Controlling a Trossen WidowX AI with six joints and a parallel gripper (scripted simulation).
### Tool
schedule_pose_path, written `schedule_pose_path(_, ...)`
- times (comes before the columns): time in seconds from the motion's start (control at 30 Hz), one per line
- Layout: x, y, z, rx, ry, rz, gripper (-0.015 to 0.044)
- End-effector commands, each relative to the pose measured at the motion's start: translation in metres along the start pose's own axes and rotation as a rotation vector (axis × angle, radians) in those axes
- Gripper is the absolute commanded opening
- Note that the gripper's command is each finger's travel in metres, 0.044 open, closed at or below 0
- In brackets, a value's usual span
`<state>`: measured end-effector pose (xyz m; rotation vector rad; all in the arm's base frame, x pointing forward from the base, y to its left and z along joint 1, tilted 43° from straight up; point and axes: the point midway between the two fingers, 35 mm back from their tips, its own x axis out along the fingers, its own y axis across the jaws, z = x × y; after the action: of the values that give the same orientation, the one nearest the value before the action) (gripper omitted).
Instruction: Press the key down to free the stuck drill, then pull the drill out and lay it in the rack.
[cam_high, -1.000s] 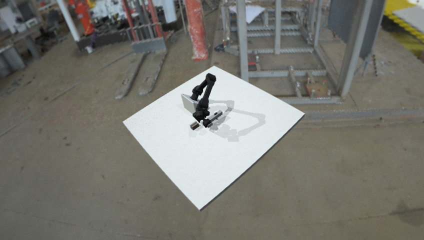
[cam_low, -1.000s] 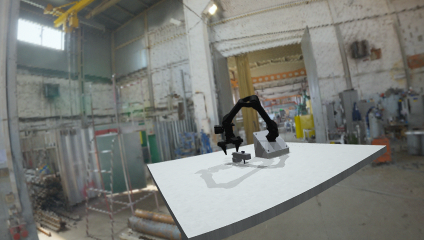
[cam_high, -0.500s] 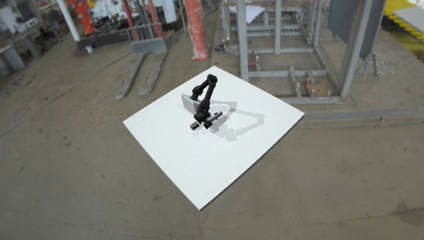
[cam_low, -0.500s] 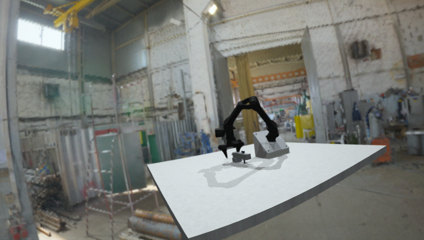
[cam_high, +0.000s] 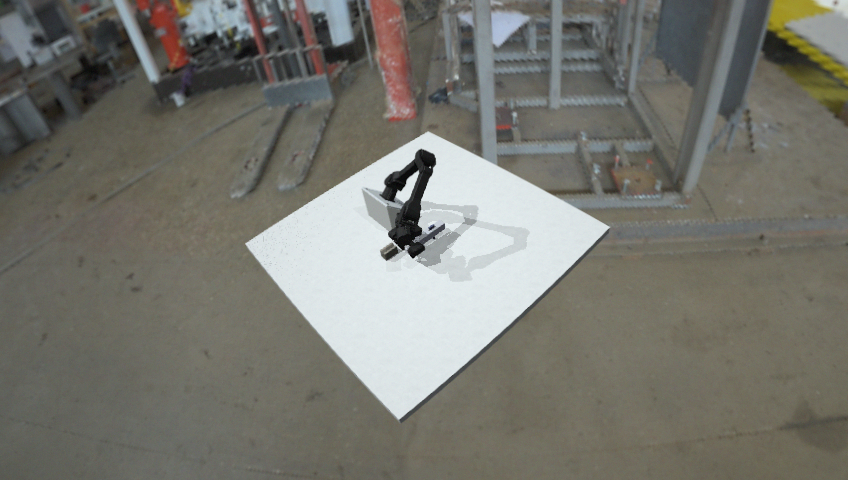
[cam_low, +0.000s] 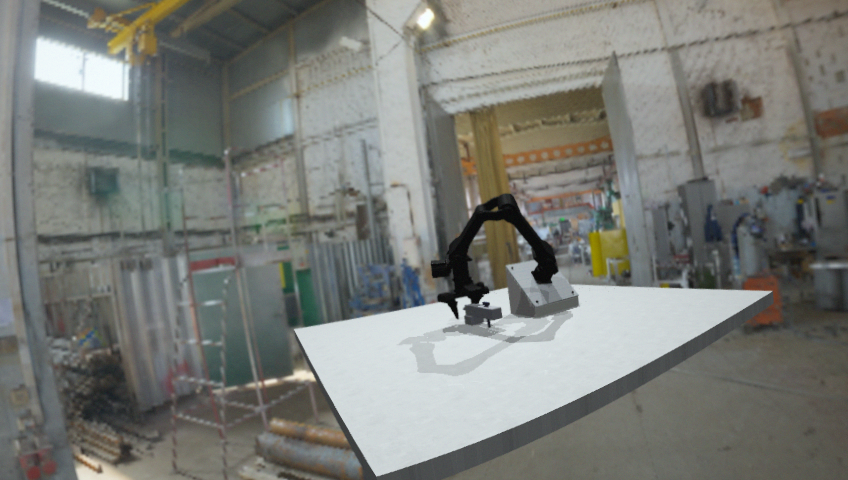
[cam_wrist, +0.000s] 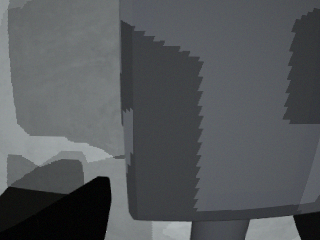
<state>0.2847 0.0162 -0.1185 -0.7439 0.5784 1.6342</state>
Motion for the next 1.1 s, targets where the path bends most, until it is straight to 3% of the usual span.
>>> schedule_pose_path(0.0, 0.0, 0.0, 0.0, -0.001, 0.0, 0.0, 0.023)
schedule_pose_path(0.3, 0.0, 0.0, 0.0, -0.001, 0.0, 0.0, 0.0)
schedule_pose_path(1.07, -0.001, -0.001, -0.016, 0.006, -0.004, -0.002, 0.0)
